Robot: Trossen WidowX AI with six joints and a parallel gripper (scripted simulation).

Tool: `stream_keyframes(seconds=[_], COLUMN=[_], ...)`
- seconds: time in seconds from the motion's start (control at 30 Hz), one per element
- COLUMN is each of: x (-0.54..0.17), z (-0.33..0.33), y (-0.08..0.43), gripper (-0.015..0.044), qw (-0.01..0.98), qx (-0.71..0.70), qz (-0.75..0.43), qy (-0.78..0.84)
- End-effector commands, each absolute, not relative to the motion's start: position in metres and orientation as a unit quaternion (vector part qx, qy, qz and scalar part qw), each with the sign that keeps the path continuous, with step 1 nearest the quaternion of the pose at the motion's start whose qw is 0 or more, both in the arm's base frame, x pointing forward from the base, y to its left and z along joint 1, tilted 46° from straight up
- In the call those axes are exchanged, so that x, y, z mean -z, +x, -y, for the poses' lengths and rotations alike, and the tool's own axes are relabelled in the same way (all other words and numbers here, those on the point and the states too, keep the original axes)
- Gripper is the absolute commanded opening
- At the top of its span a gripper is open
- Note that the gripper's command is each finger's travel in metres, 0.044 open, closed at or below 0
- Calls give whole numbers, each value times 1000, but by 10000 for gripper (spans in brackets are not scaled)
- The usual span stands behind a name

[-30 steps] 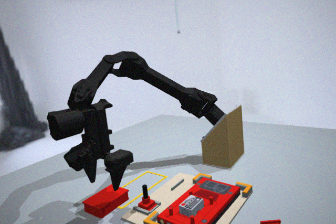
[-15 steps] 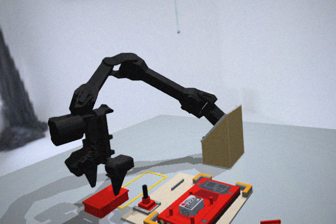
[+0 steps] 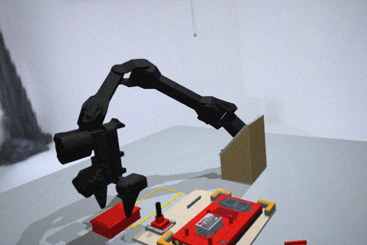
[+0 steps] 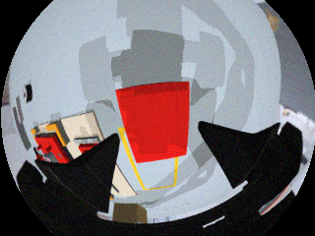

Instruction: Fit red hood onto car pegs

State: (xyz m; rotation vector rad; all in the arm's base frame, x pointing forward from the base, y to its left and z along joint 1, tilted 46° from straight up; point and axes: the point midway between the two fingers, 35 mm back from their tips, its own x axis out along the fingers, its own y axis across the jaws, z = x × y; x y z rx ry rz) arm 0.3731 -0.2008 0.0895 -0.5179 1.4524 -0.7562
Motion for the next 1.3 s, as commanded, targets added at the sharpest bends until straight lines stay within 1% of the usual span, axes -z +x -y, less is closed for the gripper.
stream_keyframes(seconds=[0.0, 1.13, 1.23, 1.27], x=[-87, -76, -78, -78], z=[202, 214, 213, 213], y=[373, 372, 372, 372], gripper=[440, 440, 361, 355], qw=[654, 653, 653, 653], qx=[331, 331, 334, 334], qz=[-641, -641, -640, -640], qy=[-228, -229, -229, -229])
